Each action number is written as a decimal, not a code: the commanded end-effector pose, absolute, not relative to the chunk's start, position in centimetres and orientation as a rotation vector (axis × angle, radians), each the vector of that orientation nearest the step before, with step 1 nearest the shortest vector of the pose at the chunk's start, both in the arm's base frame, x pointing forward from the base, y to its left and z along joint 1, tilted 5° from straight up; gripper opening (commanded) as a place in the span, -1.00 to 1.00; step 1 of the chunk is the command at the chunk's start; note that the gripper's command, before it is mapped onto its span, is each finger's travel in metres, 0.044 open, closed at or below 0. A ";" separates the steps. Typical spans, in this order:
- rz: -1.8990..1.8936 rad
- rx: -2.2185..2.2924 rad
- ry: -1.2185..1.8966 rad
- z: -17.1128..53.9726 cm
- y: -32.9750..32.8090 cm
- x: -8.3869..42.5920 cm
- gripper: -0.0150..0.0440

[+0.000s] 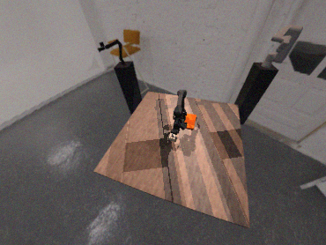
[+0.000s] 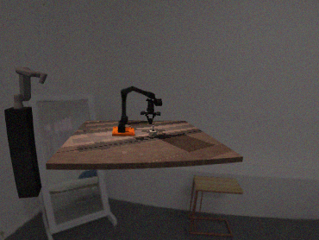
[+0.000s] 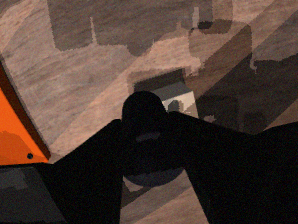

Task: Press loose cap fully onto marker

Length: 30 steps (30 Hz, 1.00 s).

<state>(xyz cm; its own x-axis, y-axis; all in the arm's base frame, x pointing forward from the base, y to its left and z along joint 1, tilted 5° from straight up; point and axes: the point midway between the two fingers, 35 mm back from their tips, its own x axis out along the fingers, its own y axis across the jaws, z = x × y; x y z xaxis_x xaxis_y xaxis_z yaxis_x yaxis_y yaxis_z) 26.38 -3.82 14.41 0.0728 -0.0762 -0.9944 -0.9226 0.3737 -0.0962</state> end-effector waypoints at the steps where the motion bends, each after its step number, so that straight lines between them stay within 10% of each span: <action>1: 0.832 -1.003 1.341 15.2 -4.7 26.7 -0.49; 30: 0.841 -1.017 1.345 16.8 -9.0 27.3 -0.49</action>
